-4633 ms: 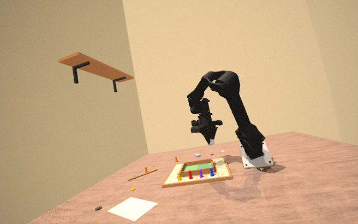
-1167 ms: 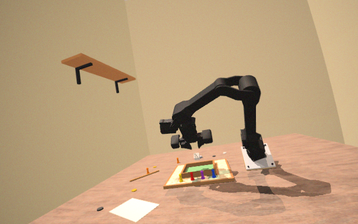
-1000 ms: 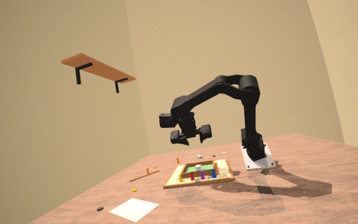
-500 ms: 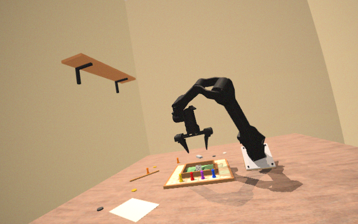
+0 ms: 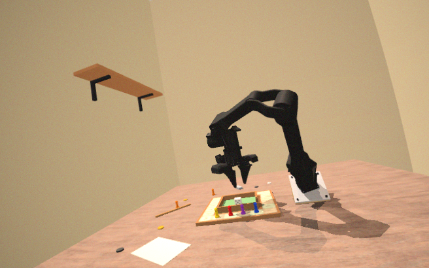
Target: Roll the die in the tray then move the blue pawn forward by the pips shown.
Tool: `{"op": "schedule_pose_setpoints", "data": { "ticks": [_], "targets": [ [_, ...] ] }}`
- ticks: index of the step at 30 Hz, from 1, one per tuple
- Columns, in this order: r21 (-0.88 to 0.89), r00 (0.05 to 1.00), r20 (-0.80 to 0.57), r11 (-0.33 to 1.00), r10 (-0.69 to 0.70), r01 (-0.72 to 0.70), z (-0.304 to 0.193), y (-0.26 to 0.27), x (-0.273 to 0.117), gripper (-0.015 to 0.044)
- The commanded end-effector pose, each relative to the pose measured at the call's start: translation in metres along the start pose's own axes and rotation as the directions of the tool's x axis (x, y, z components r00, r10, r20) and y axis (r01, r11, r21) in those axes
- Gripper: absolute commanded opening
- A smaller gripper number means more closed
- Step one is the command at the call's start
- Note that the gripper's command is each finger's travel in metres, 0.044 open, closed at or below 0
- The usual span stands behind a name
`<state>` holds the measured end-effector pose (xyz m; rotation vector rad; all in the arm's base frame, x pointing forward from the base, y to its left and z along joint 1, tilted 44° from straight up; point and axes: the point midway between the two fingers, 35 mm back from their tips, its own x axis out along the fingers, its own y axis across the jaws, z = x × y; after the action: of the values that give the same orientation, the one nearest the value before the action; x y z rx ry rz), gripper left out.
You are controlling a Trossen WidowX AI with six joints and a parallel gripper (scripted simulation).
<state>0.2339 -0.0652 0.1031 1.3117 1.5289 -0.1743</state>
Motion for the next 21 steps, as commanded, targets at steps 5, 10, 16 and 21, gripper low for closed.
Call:
{"op": "schedule_pose_setpoints", "data": {
  "ticks": [5, 10, 16, 21],
  "targets": [
    [-0.807, 0.998, -0.033, 0.588, 0.046, -0.054, -0.073, 0.009, 0.016, 0.02],
    [-0.817, 0.998, -0.033, 0.574, 0.047, -0.054, -0.073, 0.007, 0.017, 0.02],
    [-0.817, 0.998, -0.033, 0.574, 0.047, -0.054, -0.073, 0.007, 0.017, 0.02],
    [-0.817, 0.998, -0.033, 0.574, 0.048, -0.055, -0.073, 0.007, 0.031, 0.02]
  ]
}}
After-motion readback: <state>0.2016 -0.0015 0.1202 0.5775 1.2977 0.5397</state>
